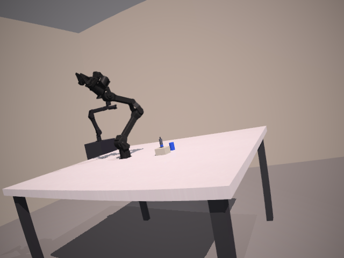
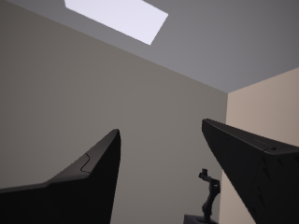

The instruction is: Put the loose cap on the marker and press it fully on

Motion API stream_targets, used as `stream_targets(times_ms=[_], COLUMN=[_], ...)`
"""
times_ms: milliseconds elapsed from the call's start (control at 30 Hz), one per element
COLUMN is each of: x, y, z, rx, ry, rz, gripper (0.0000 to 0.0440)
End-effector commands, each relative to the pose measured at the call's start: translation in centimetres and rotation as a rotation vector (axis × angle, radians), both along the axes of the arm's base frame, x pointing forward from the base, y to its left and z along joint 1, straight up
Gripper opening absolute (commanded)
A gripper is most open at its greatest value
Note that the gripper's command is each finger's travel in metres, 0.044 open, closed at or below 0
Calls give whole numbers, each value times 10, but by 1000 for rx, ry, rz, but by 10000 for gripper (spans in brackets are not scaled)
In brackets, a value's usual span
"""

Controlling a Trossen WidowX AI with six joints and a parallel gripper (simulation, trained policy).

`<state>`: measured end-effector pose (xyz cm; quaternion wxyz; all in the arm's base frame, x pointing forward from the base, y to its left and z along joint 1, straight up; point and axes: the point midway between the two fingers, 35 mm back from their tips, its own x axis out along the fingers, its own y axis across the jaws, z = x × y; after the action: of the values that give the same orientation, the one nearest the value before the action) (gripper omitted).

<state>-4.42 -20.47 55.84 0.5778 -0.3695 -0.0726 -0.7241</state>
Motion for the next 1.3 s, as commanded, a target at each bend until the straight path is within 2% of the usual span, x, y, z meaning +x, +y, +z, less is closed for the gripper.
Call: stream_targets(times_ms=[0,1267], x=[5,65], y=[-6,-68], z=[-2,-64], rx=[27,367], ry=[6,34], rz=[17,239], gripper=[305,306])
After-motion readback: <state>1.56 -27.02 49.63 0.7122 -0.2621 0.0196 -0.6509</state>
